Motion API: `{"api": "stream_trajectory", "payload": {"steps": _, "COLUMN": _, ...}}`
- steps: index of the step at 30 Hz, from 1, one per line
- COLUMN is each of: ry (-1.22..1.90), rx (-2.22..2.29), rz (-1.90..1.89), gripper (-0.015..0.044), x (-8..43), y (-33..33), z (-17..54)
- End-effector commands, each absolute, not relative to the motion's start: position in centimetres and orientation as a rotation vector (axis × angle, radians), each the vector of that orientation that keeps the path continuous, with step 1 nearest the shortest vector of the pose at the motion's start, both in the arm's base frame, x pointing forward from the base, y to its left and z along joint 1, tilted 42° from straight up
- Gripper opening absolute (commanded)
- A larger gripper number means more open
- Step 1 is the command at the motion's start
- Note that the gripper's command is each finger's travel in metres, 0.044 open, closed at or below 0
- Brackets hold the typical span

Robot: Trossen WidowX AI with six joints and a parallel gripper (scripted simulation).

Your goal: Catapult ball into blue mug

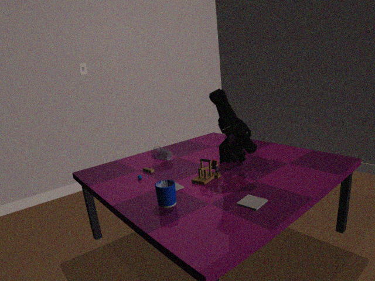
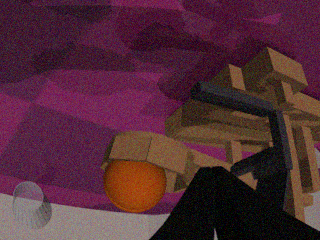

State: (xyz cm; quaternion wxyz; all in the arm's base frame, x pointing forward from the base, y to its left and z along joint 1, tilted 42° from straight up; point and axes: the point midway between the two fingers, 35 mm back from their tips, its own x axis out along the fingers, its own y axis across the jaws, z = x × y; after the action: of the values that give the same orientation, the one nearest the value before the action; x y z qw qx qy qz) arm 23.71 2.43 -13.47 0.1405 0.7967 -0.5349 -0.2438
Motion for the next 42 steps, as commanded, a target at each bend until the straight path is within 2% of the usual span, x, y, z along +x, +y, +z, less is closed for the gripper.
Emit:
{"api": "stream_trajectory", "payload": {"steps": 1, "ry": -1.538, "rx": 2.299, "rz": -0.701, "gripper": 0.0000, "x": 23.6, "y": 1.9, "z": -14.0}}
{"api": "stream_trajectory", "payload": {"steps": 29, "ry": -1.540, "rx": 2.296, "rz": -0.694, "gripper": 0.0000, "x": 22.5, "y": -1.2, "z": -17.6}}
{"api": "stream_trajectory", "payload": {"steps": 36, "ry": -1.535, "rx": 2.308, "rz": -0.719, "gripper": 0.0000, "x": 23.9, "y": 7.8, "z": -14.1}}
{"api": "stream_trajectory", "payload": {"steps": 42, "ry": -1.544, "rx": 2.303, "rz": -0.701, "gripper": 0.0000, "x": 23.5, "y": 11.4, "z": -11.8}}
